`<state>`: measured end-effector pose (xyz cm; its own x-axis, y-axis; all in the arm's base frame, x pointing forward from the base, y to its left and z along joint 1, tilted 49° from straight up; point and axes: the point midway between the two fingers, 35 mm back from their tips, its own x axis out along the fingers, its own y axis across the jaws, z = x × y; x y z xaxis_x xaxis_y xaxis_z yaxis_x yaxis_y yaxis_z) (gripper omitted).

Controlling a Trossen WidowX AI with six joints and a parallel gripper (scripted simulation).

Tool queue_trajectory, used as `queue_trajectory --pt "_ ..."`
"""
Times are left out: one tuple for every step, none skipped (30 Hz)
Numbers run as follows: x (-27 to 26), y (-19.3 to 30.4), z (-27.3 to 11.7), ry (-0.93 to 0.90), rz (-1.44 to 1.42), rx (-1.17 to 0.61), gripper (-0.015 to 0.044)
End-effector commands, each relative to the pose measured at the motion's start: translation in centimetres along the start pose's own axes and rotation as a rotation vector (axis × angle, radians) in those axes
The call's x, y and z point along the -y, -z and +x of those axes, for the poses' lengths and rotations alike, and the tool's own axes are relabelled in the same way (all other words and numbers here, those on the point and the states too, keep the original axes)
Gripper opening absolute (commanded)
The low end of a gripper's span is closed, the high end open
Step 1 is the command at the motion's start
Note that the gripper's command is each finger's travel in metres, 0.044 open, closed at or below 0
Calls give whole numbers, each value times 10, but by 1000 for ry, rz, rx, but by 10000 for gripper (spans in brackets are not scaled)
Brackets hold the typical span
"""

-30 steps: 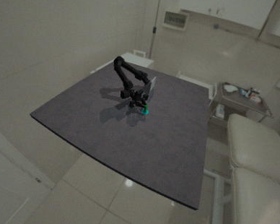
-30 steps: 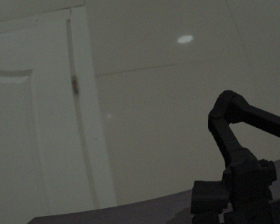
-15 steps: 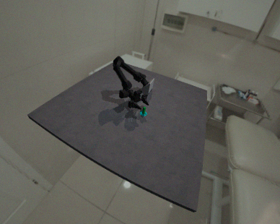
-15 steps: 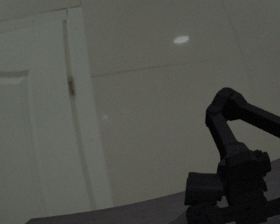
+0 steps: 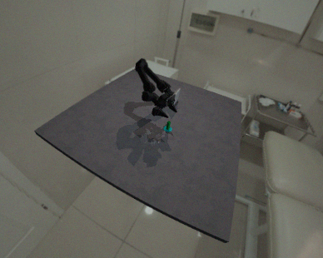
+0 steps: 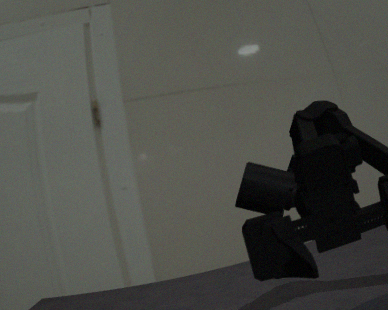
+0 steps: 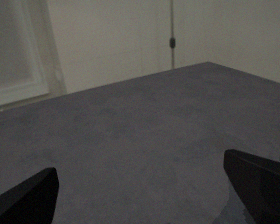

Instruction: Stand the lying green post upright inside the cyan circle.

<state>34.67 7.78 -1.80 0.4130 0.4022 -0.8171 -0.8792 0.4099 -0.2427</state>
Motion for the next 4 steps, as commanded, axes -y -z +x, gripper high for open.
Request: queue_trajectory --pt "1 -7 20 -59 48 -159 400" --pt "1 -8 24 -75 62 -210 400" --pt "0 -8 28 -89 77 -261 400" --pt "0 -9 31 -101 89 -314 400"
